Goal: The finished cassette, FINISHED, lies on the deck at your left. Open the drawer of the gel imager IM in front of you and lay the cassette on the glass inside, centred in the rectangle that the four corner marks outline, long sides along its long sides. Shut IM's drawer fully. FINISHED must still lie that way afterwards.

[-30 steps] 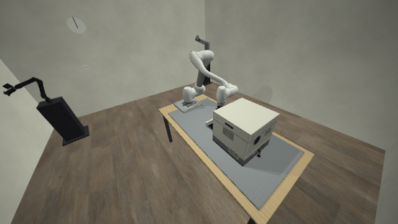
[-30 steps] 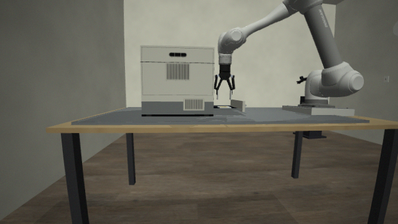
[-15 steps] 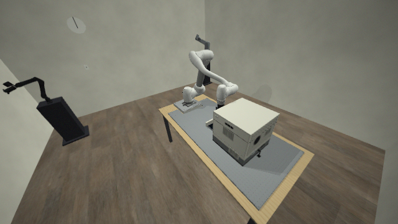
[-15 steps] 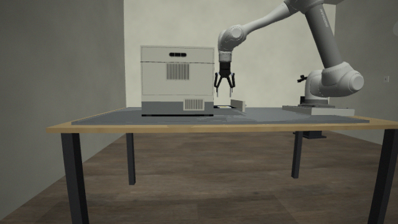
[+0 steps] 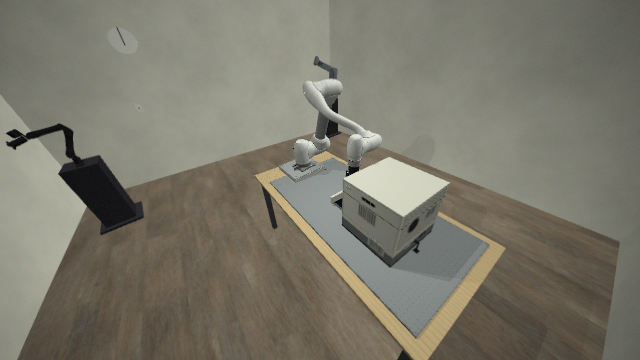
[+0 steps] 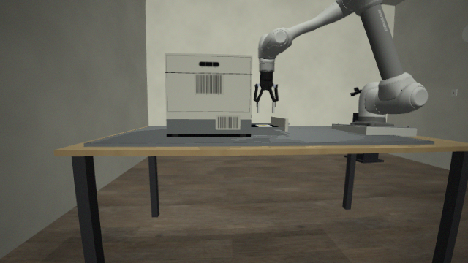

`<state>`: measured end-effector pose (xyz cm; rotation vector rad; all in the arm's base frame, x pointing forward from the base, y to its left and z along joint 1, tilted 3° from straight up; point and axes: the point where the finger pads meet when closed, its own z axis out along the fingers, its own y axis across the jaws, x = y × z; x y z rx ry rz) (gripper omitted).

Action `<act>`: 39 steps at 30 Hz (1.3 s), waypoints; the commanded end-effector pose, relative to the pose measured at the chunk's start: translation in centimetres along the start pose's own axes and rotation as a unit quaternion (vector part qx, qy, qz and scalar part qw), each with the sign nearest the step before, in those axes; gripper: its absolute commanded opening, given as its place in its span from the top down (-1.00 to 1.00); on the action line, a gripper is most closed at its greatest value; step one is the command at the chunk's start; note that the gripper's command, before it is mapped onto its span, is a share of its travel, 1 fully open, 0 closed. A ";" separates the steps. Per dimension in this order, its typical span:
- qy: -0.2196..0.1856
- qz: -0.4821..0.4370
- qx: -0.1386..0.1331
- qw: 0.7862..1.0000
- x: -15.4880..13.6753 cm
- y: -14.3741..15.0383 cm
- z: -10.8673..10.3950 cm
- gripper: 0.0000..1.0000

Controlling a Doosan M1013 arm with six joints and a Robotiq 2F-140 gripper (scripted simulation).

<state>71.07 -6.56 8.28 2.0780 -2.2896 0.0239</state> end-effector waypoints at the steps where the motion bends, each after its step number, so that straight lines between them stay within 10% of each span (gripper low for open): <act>1: 0.000 0.000 0.000 1.000 0.0 0.3 -0.2 -0.25; 39: 0.000 0.000 0.000 1.000 0.0 4.1 -2.4 -0.25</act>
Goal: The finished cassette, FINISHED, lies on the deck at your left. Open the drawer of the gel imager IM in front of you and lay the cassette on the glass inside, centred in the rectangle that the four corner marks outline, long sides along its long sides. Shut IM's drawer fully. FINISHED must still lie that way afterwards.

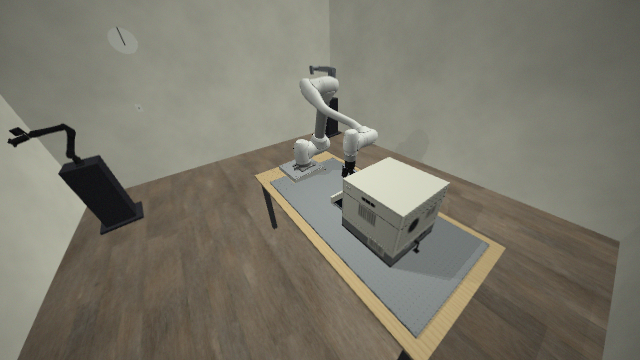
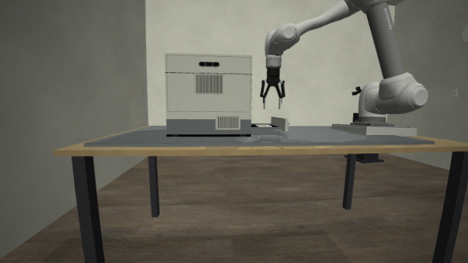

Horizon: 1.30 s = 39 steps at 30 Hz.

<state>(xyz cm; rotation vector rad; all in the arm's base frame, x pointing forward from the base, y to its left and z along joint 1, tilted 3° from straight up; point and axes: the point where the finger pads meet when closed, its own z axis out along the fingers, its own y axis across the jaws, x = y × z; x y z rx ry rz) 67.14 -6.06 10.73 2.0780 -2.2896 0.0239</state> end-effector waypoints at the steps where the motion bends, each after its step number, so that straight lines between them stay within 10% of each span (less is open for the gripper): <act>1: 0.000 0.000 0.000 1.000 0.0 0.1 -0.1 -0.25; 39: 0.000 0.000 0.000 1.000 0.0 4.0 -2.4 -0.25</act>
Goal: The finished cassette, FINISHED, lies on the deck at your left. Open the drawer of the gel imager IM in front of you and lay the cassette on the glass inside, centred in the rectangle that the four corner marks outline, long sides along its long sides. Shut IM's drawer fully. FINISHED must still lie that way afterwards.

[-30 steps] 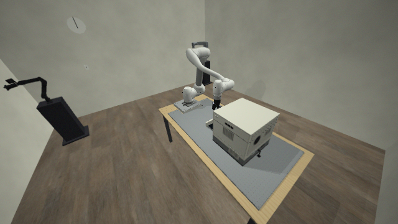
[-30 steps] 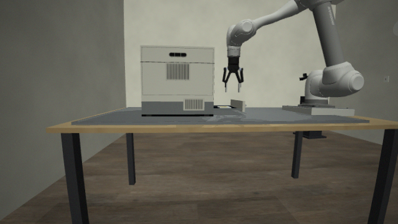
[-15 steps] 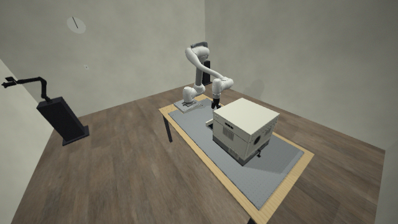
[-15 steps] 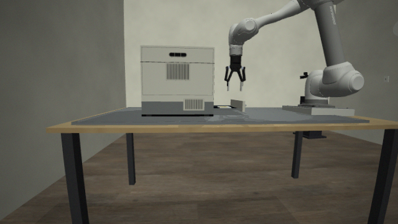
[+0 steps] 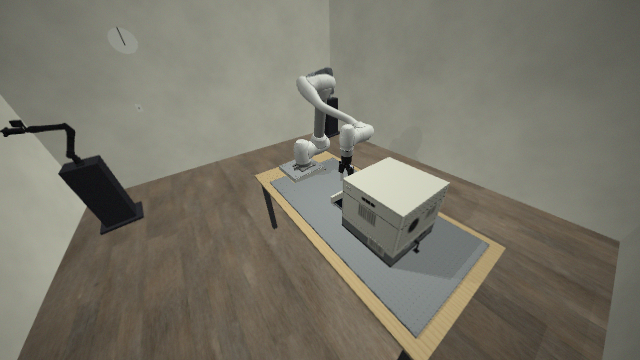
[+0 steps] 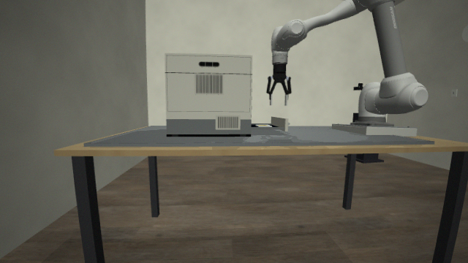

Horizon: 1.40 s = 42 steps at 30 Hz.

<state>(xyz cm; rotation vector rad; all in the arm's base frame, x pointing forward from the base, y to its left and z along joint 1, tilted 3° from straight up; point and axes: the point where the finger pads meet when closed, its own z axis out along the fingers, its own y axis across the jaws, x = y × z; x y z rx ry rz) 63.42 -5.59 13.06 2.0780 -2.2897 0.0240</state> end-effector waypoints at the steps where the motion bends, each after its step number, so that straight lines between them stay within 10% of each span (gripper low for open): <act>1: 0.000 0.000 0.000 1.000 0.0 0.3 -0.2 -0.25; 14: 0.000 0.000 0.000 1.000 0.0 1.0 -0.6 -0.25; 15: 0.001 -0.017 0.001 1.000 0.0 0.6 -0.3 0.08; 22: 0.011 -0.132 0.012 0.991 0.0 -2.0 2.0 0.08; 42: 0.036 -0.417 0.037 0.908 0.0 -2.7 2.6 0.08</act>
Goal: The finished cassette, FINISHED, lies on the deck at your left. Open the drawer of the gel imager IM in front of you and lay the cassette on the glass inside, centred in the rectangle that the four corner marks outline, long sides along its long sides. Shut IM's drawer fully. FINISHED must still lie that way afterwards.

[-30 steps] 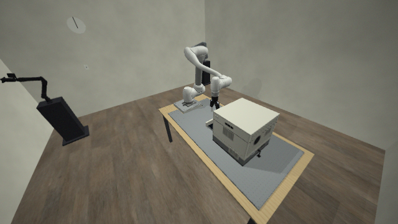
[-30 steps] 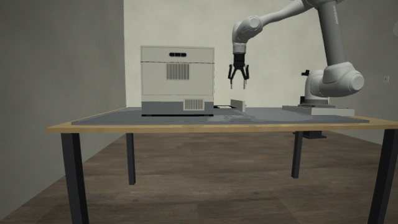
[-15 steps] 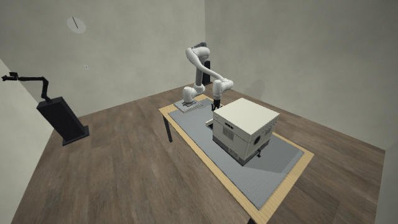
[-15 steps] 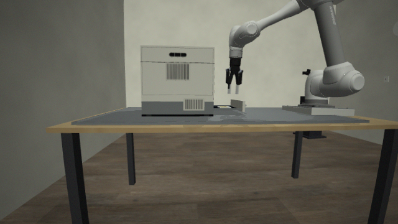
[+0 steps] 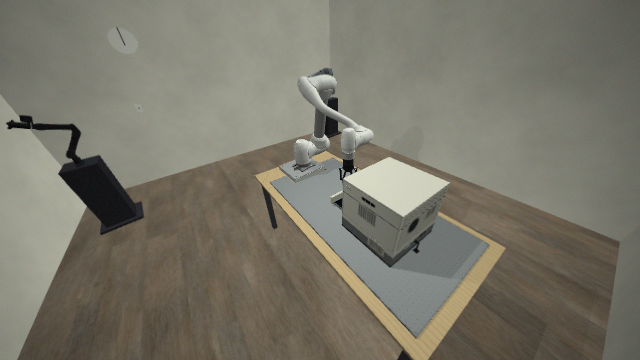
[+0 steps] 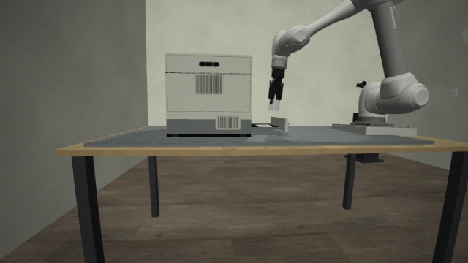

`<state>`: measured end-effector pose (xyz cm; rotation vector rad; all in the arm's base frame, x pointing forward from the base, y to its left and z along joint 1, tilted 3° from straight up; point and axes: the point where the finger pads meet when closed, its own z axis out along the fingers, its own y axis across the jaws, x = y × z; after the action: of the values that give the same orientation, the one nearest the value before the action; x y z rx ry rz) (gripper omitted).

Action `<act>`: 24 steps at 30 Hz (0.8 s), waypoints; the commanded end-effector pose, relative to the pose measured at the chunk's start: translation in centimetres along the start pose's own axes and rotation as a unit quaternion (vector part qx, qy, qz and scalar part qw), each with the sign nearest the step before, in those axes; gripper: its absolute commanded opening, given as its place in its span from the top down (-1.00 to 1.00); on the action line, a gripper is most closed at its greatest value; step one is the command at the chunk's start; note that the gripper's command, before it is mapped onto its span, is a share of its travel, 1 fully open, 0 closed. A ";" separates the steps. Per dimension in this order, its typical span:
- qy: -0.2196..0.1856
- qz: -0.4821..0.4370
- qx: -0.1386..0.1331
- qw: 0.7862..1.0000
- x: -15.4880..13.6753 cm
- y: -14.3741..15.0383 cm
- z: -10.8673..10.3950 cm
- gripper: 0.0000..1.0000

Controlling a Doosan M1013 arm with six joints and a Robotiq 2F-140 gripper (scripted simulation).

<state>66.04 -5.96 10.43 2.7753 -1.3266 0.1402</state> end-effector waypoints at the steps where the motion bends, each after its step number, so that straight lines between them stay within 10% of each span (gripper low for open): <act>1: 0.003 -0.060 0.008 0.998 0.0 0.0 0.0 0.08; 24: 0.031 -0.365 0.035 0.930 0.0 0.0 0.0 0.08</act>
<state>66.04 -5.97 10.43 3.0535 -0.3101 0.2215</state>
